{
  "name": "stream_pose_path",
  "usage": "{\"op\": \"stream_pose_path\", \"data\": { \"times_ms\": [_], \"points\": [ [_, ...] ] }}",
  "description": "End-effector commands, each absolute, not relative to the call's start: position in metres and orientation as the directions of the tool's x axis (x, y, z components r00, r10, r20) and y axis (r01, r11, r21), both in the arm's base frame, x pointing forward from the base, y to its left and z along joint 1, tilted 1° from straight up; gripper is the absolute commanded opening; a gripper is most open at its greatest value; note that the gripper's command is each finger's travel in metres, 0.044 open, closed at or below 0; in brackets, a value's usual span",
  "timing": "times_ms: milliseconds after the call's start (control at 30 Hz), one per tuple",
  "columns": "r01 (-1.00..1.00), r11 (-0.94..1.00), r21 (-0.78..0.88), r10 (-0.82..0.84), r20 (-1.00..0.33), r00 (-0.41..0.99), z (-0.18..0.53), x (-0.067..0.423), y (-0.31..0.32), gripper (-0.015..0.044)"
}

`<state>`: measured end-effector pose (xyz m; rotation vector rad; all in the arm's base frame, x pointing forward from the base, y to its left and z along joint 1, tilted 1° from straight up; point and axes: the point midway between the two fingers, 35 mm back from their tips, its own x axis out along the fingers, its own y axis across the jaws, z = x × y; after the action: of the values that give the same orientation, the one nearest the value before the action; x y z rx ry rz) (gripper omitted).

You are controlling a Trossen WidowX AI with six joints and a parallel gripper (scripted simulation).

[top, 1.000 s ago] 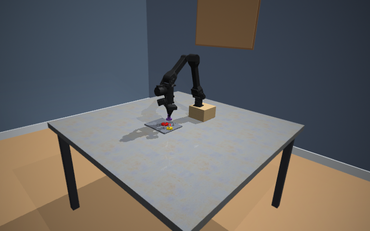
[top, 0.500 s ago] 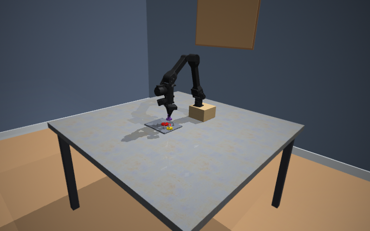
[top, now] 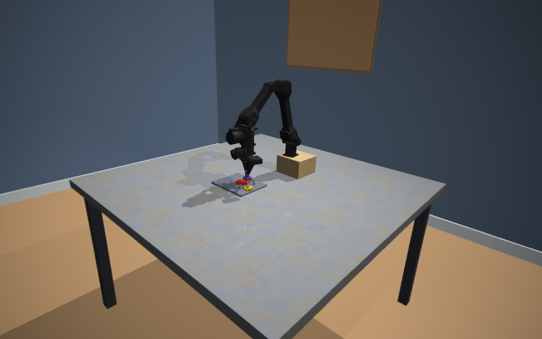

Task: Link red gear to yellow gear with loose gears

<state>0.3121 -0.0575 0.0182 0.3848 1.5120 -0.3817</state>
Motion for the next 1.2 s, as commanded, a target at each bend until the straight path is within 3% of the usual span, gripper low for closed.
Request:
{"op": "stream_pose_path", "data": {
  "times_ms": [0,667,1167],
  "points": [
    [0.466,0.885,0.000,-0.007,-1.000,0.014,0.009,0.310,-0.058,0.0000],
    [0.795,0.607,0.007,-0.007,-1.000,0.014,-0.012,0.310,-0.058,0.0000],
    [0.607,0.794,0.003,-0.007,-1.000,0.014,-0.012,0.310,-0.057,0.0000]
  ]
}}
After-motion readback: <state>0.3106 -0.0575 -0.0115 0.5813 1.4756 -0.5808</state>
